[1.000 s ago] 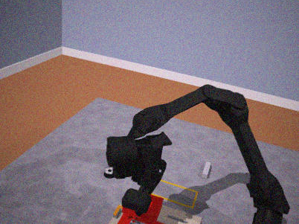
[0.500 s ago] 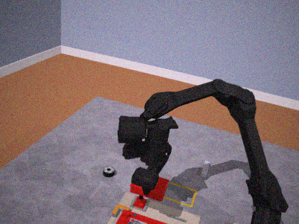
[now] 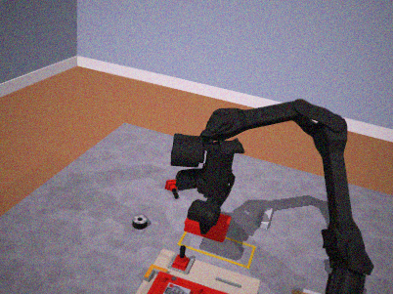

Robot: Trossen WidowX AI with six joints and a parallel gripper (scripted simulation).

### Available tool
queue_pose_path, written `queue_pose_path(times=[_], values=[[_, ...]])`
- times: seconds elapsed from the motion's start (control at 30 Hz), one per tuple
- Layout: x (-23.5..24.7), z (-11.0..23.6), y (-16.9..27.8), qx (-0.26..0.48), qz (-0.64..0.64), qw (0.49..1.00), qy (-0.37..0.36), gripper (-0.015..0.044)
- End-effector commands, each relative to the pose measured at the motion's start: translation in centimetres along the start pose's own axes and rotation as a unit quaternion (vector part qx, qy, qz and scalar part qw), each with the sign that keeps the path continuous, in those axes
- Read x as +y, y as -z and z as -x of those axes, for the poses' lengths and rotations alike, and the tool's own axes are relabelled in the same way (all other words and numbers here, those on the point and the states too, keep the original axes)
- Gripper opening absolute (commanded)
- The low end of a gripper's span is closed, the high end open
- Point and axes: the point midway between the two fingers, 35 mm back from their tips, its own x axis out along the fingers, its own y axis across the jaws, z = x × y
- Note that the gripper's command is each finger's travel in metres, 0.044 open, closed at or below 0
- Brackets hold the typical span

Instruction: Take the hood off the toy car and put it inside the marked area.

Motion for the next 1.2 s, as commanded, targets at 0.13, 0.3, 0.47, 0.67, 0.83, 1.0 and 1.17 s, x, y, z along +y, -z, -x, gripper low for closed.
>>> queue_pose_path(times=[0.13,0.3,0.47,0.67,0.83,1.0,1.17], values=[[-3.2,0.1,1.2,-0.001,0.002,1.0,0.005,0.0],[-5.2,0.1,2.2,-0.001,0.001,1.0,0.008,0.0],[-5.7,0.1,2.5,0.0,0.001,1.0,0.009,0.0],[-5.7,-0.3,2.5,-0.001,0.001,1.0,0.008,0.0],[-5.7,-0.7,2.4,-0.001,0.001,1.0,0.008,0.0],[-5.7,-1.0,2.4,-0.001,0.001,1.0,0.008,0.0],[-5.7,-1.4,2.4,-0.001,0.001,1.0,0.007,0.0]])
